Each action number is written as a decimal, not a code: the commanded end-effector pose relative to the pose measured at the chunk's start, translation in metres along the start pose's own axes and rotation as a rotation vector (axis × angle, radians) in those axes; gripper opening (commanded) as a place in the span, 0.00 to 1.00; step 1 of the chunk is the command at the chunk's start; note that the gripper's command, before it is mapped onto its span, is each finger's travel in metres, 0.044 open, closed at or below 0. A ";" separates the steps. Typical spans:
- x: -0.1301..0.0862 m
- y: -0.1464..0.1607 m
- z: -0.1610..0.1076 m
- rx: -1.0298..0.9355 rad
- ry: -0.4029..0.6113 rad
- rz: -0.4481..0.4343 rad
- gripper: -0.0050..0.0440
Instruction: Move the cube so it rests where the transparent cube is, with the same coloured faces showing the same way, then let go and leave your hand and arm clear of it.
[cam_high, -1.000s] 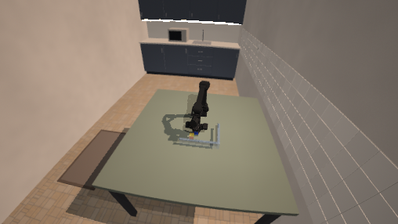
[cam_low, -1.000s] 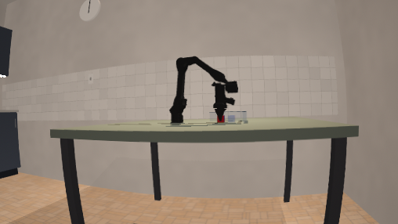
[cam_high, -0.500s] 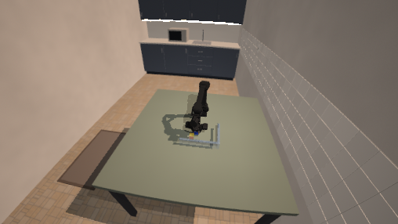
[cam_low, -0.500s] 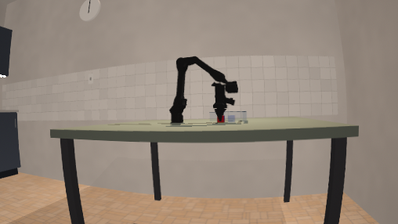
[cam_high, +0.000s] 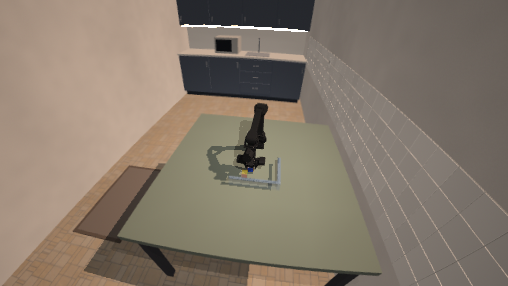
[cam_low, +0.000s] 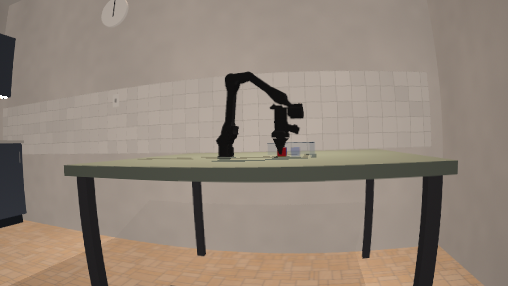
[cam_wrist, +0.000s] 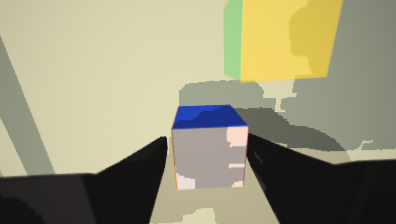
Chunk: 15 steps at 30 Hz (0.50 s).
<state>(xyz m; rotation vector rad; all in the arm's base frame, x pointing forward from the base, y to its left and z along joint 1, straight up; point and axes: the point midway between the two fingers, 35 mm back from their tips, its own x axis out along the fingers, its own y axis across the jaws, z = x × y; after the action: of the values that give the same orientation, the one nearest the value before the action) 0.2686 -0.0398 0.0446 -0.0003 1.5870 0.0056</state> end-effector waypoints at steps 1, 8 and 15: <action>-0.023 -0.001 0.008 0.002 -0.043 -0.008 0.67; -0.089 0.000 0.002 0.004 -0.038 -0.007 0.67; -0.083 -0.001 0.006 0.002 -0.051 -0.009 0.92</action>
<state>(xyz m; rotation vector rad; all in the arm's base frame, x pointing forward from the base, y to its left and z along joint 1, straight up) 0.2741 -0.0408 0.1223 -0.0030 1.5591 0.0017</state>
